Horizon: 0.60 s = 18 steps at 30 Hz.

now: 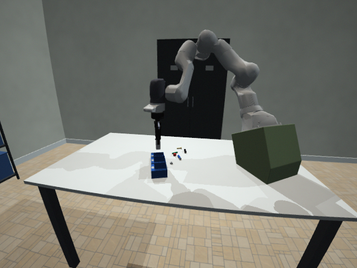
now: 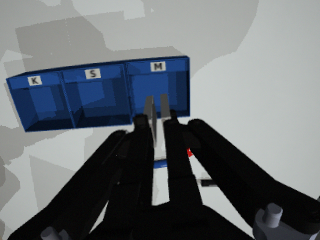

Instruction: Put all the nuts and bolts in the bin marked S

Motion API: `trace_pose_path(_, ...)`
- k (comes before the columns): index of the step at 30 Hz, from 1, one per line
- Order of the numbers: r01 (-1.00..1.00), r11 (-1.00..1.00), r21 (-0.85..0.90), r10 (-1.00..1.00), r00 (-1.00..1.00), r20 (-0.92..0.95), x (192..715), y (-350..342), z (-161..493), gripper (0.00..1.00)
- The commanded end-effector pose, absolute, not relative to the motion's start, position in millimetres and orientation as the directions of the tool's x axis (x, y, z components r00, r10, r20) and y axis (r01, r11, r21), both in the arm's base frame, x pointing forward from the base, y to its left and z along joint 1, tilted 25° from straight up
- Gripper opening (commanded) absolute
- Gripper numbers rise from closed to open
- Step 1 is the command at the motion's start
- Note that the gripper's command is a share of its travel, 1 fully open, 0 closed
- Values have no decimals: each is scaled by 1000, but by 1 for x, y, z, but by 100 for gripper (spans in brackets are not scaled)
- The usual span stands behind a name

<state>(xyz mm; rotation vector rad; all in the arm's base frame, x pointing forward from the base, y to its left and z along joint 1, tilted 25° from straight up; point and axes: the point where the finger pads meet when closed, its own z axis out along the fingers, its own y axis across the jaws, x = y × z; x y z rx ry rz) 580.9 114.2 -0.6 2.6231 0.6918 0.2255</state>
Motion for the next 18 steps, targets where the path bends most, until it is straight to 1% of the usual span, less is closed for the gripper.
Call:
trace_pose_path(1,500,-753,427,558,830,12,587,117,0,5)
trace_pose_path(18,500,-753,427,558,830,12,594,106,-27,5)
